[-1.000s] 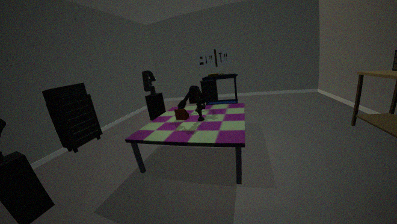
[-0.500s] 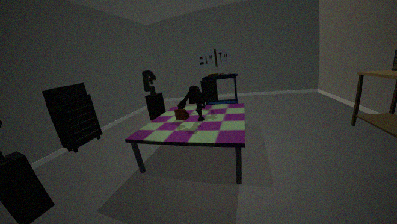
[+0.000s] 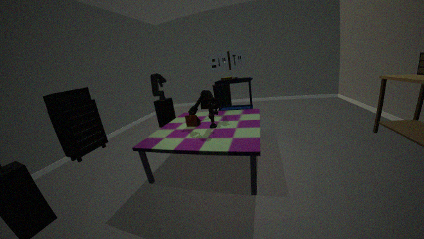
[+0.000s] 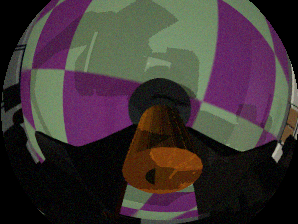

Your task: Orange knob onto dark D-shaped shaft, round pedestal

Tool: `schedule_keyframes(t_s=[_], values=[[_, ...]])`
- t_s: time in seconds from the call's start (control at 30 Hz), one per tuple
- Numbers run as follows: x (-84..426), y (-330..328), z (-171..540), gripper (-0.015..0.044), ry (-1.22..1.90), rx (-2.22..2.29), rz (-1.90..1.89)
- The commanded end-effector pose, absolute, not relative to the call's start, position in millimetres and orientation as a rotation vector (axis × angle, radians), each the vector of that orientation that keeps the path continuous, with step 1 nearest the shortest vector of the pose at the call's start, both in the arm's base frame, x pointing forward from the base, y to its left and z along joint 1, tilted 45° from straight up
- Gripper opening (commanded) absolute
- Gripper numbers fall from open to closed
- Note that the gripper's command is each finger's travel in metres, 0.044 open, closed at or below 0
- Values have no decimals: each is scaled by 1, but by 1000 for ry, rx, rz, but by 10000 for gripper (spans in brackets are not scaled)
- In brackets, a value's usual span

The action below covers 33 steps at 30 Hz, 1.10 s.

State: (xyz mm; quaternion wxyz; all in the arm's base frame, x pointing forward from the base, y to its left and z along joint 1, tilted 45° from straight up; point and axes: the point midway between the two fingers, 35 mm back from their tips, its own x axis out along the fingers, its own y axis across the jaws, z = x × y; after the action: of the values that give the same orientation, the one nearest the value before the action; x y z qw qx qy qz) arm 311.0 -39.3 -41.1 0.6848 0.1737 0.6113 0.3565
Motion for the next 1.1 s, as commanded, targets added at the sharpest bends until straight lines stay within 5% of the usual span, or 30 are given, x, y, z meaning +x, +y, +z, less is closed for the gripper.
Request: schedule_keyframes(t_s=[0.0,1.07], values=[[312,-38,-41,0,1363,385,803],[311,-39,-42,0,1265,221,936]])
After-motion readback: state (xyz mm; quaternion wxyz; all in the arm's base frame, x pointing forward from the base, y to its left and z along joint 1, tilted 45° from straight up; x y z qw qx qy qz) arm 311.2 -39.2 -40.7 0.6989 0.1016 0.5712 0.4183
